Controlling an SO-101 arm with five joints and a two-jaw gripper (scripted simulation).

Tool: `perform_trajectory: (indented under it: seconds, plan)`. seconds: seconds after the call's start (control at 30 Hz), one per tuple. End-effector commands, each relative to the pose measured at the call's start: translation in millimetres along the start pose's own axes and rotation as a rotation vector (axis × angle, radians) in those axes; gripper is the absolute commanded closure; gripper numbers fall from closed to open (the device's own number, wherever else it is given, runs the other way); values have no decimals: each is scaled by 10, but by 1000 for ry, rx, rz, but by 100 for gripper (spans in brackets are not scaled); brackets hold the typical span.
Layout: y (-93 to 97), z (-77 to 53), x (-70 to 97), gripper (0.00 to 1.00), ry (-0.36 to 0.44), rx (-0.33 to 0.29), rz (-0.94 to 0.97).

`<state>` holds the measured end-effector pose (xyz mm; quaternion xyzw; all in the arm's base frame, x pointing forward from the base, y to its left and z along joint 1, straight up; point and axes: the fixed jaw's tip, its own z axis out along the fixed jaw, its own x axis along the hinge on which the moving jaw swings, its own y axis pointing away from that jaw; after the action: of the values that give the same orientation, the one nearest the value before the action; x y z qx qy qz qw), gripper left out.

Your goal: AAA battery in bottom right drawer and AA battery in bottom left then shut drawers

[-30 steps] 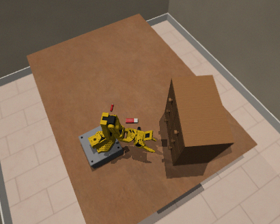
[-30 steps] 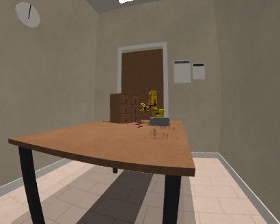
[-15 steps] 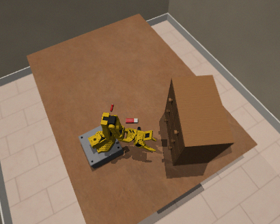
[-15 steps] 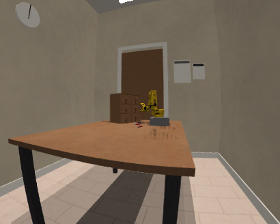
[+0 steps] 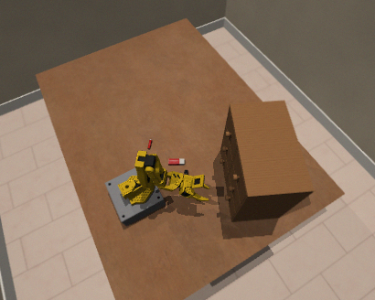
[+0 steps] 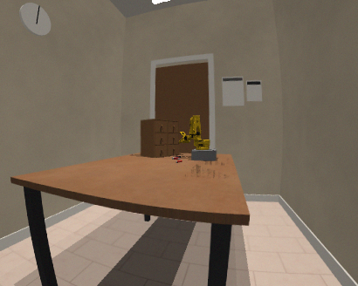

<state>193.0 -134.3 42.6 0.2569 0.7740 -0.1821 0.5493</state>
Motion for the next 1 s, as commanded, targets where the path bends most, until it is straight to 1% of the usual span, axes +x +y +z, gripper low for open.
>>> perform_trajectory:
  seconds: [0.0, 0.2, 0.37, 0.43, 0.97]
  plan:
    - [-20, -12, 25, 79, 9, 8, 14]
    - [14, 239, 96, 79, 9, -5, 8]
    - [46, 429, 219, 79, 9, -16, 3]
    - [57, 487, 273, 79, 9, -20, 1]
    - [57, 487, 273, 79, 9, -20, 1]
